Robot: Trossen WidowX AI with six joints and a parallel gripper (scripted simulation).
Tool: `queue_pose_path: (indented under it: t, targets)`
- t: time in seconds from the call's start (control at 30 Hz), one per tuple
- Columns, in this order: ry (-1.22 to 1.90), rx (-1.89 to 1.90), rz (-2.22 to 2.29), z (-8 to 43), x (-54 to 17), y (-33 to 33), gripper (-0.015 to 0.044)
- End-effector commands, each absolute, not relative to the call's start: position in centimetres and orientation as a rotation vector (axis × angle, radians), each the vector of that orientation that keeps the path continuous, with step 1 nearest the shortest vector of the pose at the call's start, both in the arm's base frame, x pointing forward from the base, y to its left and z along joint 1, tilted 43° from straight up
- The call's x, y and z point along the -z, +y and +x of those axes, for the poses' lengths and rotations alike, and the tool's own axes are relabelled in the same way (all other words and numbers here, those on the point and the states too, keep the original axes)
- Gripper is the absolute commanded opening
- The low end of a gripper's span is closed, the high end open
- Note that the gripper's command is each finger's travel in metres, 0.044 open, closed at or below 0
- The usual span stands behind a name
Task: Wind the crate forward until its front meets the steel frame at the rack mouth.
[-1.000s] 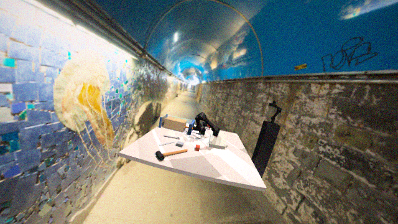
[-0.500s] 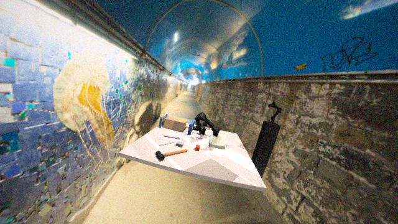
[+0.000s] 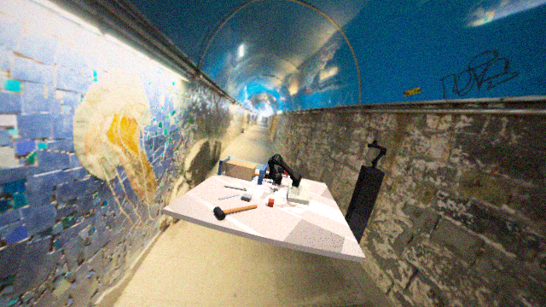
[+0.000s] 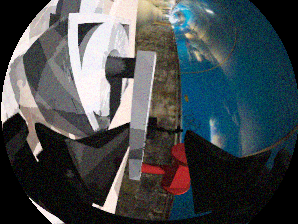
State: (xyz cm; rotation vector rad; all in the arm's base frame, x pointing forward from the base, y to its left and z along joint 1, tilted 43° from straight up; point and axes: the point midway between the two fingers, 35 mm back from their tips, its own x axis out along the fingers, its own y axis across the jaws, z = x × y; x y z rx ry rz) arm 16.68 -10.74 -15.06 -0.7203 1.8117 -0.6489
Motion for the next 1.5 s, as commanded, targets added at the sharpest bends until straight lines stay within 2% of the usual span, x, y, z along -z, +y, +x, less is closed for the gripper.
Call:
queue_pose_path:
  t: [0.0, 1.47]
  targets:
    - [1.809, 0.655, -0.730, 16.70, 14.94, -10.85, 0.0240]
    - [1.811, 0.647, -0.720, 16.71, 15.11, -10.67, 0.0240]
